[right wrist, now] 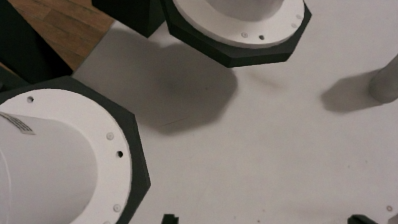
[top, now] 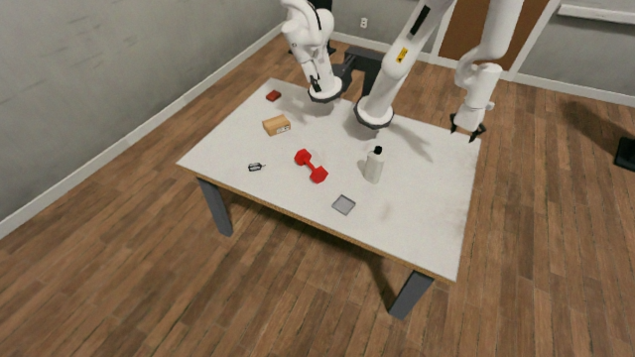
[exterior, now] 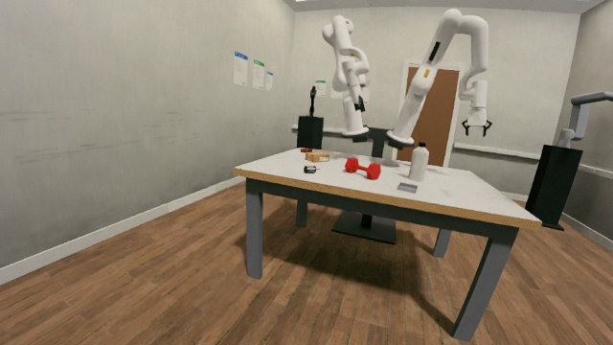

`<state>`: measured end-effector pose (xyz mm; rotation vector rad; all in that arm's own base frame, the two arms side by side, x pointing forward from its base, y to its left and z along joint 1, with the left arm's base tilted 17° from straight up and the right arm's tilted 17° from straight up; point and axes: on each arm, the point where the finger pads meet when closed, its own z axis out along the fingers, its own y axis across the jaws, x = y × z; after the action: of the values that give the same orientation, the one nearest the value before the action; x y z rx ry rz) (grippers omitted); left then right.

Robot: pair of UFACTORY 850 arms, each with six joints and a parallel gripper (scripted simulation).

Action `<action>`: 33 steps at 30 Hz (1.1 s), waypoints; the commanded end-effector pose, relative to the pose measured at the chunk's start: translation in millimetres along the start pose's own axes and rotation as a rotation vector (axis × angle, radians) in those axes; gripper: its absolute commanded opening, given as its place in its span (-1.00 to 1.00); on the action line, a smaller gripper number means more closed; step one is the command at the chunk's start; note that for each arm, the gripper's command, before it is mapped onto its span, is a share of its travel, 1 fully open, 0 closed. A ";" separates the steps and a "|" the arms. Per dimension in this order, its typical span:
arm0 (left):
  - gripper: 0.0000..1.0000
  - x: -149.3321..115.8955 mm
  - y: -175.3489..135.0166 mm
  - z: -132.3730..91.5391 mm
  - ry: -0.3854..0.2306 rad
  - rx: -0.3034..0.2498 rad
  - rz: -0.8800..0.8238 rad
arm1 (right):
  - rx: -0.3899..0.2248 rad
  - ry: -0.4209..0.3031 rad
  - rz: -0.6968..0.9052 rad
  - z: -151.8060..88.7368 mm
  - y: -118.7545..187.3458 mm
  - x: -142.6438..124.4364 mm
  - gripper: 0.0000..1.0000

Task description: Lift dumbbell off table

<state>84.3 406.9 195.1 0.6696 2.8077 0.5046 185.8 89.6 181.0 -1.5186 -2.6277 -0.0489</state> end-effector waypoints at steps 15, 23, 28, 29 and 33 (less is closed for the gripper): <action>1.00 0.2 0.6 -0.3 0.000 -0.001 0.000 | -0.001 0.000 0.000 -0.4 0.6 0.0 1.00; 1.00 0.2 0.6 -0.3 0.000 -0.001 0.000 | -0.003 0.000 0.017 -2.1 1.9 -2.1 1.00; 1.00 0.2 0.6 -0.3 0.000 -0.001 0.000 | -0.014 0.000 0.096 -9.6 7.5 -11.6 1.00; 1.00 0.2 0.6 -0.3 0.000 -0.001 0.000 | -0.017 0.000 0.122 -12.1 9.2 -14.8 1.00; 1.00 0.2 0.6 -0.3 0.000 -0.001 0.000 | -0.030 0.001 0.221 -22.0 15.1 -27.8 1.00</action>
<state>84.3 406.9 195.1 0.6696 2.8077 0.5046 204.6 78.1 192.6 -1.7138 -2.5118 -0.0658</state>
